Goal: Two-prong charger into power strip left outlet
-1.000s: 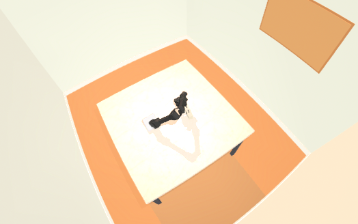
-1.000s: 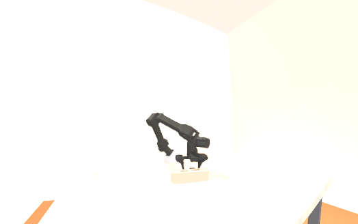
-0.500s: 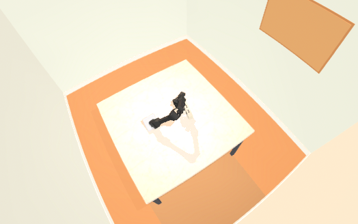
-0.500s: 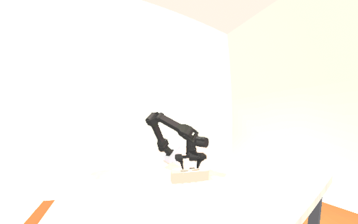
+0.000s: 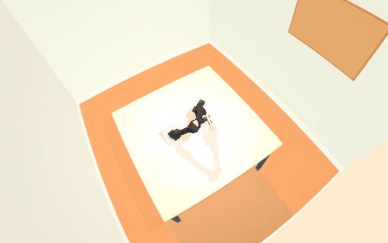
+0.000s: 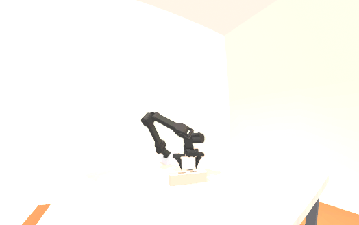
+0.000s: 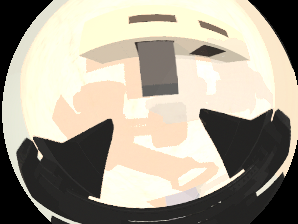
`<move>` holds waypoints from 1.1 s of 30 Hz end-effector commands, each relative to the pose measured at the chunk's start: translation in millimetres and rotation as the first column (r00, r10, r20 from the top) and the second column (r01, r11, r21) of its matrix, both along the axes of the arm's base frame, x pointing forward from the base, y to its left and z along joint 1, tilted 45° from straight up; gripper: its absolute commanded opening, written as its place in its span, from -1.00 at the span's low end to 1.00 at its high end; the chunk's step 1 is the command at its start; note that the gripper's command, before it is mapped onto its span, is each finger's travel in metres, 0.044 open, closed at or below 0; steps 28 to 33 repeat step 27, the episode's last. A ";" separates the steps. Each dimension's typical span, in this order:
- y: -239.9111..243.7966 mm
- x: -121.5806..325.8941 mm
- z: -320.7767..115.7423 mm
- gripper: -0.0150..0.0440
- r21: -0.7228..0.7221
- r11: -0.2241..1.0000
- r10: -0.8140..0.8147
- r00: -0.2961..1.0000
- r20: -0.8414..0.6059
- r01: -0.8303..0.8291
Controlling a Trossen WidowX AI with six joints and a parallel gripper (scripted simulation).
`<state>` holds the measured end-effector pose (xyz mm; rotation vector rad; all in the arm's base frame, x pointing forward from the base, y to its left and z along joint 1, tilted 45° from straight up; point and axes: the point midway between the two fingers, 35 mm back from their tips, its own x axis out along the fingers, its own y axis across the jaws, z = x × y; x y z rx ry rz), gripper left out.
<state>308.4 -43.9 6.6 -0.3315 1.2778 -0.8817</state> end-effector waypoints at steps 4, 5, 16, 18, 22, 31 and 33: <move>35.6 9.9 42.4 1.00 -0.184 0.954 0.274 0.935 0.225 -0.236; 35.6 9.9 42.4 1.00 -0.184 0.954 0.274 0.935 0.225 -0.236; 35.6 9.9 42.4 1.00 -0.184 0.954 0.274 0.935 0.225 -0.236; 35.6 9.9 42.4 1.00 -0.184 0.954 0.274 0.935 0.225 -0.236; 35.6 9.9 42.4 1.00 -0.184 0.954 0.274 0.935 0.225 -0.236; 35.6 9.9 42.4 1.00 -0.184 0.954 0.274 0.935 0.225 -0.236; 35.6 9.9 42.4 1.00 -0.184 0.954 0.274 0.935 0.225 -0.236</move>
